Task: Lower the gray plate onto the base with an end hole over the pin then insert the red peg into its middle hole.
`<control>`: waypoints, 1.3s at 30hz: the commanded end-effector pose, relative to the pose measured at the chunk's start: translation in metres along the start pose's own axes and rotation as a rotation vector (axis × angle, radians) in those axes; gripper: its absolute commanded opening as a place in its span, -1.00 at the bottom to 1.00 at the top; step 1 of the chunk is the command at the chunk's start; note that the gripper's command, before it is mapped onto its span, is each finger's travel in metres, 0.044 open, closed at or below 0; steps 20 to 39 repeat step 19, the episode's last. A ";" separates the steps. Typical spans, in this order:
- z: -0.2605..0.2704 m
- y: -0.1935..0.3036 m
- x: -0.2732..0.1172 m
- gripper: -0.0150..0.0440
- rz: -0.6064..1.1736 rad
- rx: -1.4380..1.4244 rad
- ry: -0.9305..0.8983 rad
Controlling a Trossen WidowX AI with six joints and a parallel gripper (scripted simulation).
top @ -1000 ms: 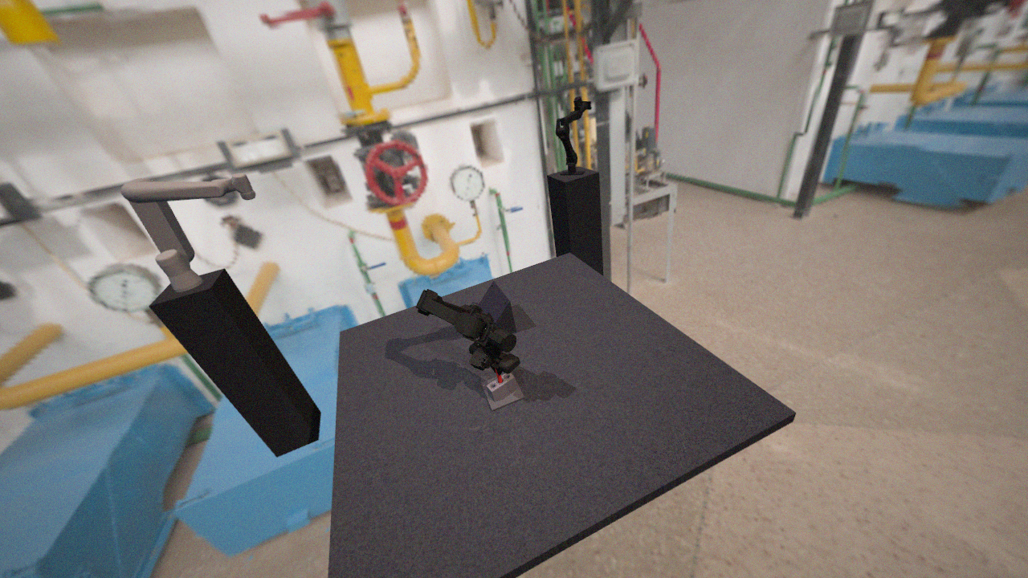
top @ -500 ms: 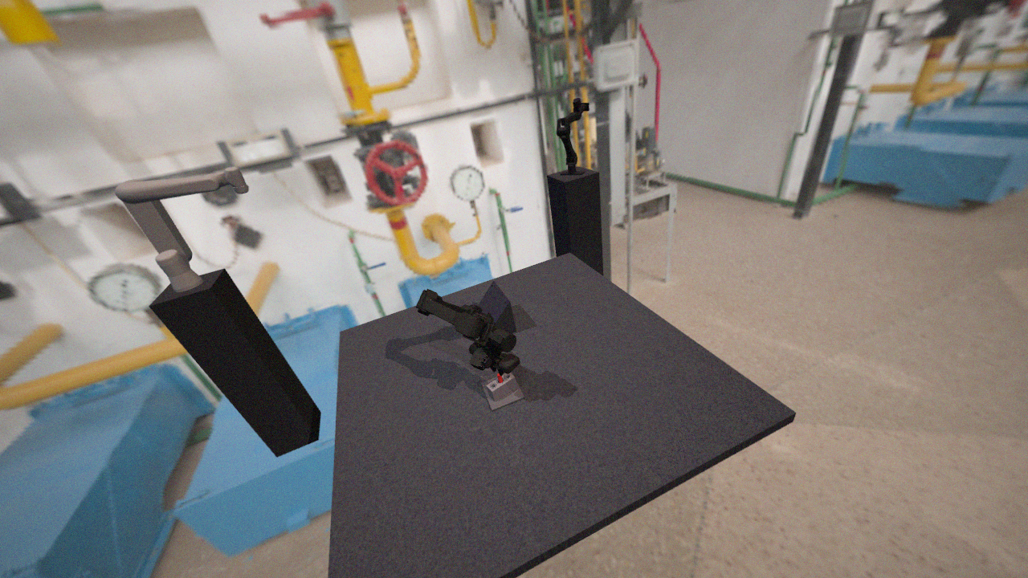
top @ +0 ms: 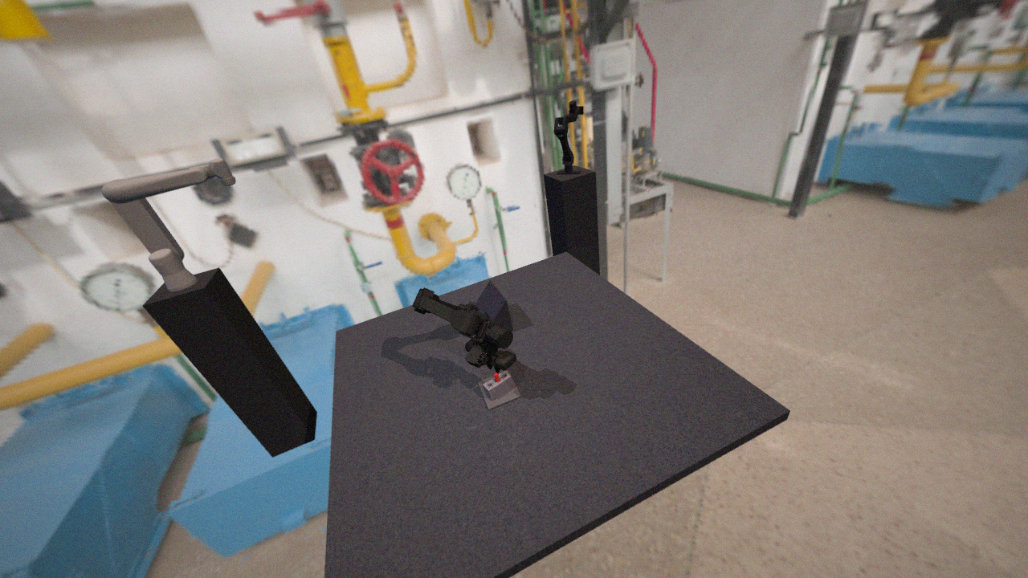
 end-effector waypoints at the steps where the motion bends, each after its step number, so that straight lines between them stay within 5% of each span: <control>1: 0.000 0.000 -0.004 0.02 -0.002 0.003 -0.003; 39: -0.003 0.001 -0.013 0.02 -0.002 0.003 -0.003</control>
Point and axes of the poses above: the point midway between the two fingers, 35 mm back from their tips, its own x axis out along the fingers, its own z axis across the jaws, y = z × x, the point moved 7 cm from there along -x, back along the fingers, and after that the axes turned 10 degrees about -x, right-handed, at the moved point
